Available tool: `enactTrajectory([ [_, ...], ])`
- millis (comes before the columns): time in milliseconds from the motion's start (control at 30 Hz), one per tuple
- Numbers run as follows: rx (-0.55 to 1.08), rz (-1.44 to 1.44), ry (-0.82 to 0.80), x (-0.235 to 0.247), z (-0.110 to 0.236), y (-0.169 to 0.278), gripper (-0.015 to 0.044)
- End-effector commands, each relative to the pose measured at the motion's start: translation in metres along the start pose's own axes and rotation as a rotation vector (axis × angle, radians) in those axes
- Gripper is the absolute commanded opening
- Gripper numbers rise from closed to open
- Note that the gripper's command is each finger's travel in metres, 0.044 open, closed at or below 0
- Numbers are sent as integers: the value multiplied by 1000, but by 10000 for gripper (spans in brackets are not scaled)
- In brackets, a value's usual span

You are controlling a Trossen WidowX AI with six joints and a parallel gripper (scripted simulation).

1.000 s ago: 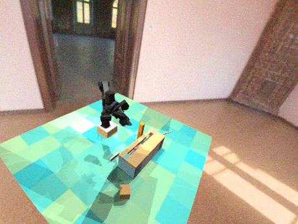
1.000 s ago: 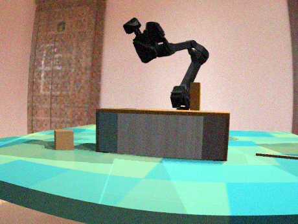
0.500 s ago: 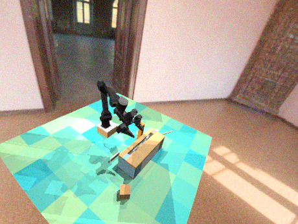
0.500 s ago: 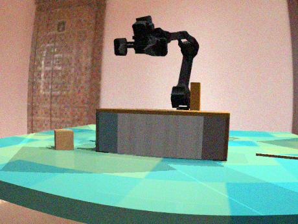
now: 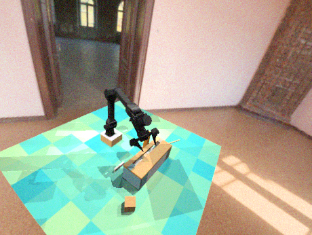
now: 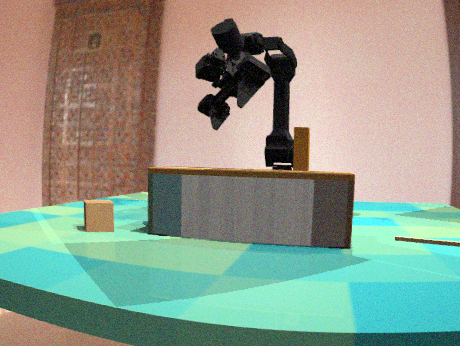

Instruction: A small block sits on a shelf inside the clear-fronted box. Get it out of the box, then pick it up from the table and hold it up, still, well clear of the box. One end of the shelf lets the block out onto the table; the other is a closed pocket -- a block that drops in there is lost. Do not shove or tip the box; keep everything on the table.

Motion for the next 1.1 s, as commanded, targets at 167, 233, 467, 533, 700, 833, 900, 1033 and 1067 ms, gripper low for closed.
enactTrajectory([
  [167, 291, -801, 622, 53, -48, 48, 400],
  [233, 291, -803, 625, 53, -48, 48, 400],
  [467, 291, -803, 625, 53, -48, 48, 400],
  [533, 291, -803, 625, 53, -48, 48, 400],
  [700, 291, -803, 625, 53, -48, 48, 400],
  [833, 291, -803, 625, 54, -49, 48, 400],
  [900, 291, -803, 624, 56, -49, 49, 400],
  [1033, 292, -804, 624, 61, -50, 52, 400],
  [1067, 292, -804, 624, 62, -50, 52, 400],
])
Point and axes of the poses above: the point midway between the two fingers, 35 mm back from their tips, its own z axis back along the fingers, its own x axis across the jaws, y = z × x, the point moved 9 cm from there along z, back along the fingers, and after that the axes turned 7 degrees about z, right-handed, at the moved point
